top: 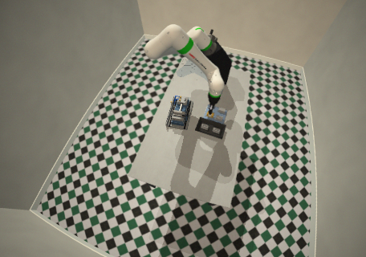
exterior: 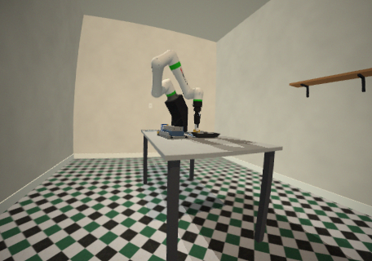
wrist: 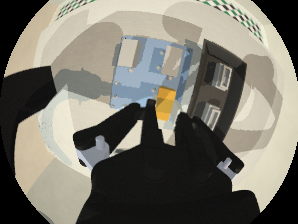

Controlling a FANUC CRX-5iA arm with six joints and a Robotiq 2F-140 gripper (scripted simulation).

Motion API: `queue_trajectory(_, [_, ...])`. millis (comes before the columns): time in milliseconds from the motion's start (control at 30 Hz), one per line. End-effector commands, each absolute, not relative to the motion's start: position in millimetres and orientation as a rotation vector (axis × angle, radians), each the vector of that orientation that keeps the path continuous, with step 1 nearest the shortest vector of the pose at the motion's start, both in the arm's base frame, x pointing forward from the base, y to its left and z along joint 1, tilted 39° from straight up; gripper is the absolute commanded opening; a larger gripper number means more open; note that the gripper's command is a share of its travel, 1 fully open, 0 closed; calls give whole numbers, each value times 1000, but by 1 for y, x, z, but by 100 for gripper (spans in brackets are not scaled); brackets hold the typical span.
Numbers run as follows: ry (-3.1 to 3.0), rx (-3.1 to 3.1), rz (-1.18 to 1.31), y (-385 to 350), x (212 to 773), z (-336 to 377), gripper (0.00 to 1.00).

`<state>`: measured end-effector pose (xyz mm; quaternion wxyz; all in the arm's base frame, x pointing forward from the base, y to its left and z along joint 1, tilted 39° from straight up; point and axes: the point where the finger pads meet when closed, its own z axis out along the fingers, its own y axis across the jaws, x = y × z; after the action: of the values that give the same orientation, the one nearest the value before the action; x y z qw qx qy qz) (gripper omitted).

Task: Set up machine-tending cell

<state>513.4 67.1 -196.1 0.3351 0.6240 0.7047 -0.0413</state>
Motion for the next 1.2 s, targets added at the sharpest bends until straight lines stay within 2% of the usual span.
queue_trajectory(0, [1839, 1628, -107, 67, 514, -197, 0])
queue_trajectory(1167, [1839, 1628, -107, 65, 516, -200, 0])
